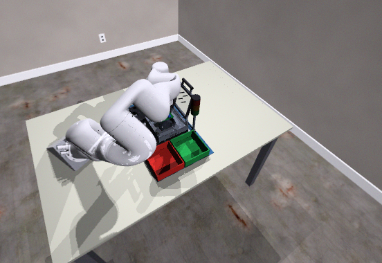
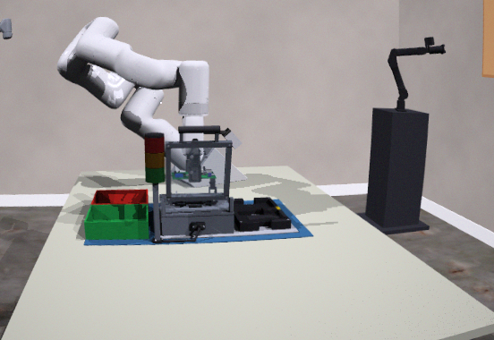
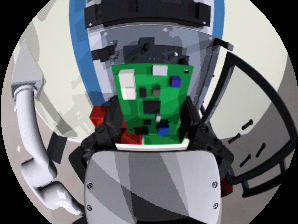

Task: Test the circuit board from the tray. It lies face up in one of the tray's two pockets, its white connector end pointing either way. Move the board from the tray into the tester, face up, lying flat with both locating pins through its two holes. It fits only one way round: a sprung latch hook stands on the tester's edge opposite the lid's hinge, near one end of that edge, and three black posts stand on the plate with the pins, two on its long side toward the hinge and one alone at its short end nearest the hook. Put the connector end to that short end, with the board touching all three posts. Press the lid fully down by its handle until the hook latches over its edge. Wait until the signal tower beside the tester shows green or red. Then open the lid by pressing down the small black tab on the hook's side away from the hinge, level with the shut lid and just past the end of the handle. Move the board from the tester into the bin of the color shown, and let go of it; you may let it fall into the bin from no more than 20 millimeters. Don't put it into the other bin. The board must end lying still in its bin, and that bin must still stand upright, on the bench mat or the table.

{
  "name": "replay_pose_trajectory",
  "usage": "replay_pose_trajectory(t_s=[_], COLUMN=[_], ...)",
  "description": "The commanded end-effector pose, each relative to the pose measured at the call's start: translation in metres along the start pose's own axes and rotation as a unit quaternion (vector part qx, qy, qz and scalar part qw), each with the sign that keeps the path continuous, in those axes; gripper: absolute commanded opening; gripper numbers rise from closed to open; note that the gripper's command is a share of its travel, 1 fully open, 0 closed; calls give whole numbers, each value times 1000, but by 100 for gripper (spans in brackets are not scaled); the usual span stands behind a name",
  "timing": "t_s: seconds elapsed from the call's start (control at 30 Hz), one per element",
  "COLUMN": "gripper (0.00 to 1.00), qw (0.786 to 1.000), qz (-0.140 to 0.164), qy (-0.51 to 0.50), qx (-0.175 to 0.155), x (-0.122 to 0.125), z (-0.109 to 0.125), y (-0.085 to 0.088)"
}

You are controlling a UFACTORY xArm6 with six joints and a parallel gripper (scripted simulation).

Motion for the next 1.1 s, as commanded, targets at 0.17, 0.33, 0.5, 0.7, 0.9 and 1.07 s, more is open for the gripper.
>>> replay_pose_trajectory(t_s=[0.17,0.33,0.5,0.7,0.9,1.07], gripper=[79,79,79,79,79,79], qw=[1000,1000,1000,1000,1000,1000], qz=[1,1,1,1,1,1], qy=[-1,-1,-1,-1,-1,-1], qx=[1,1,1,1,1,1], x=[1,1,1,1,1,1], z=[0,0,0,0,0,1], y=[-14,-20,-29,-38,-42,-43])
Point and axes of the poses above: the point where the finger pads meet when closed, its own y axis back along the fingers, its own x axis across the jaws, z = x × y, the point moved 1 cm from there along y, back along the fingers, and after that the axes turned 7 degrees about -y, right-handed, at the moved point
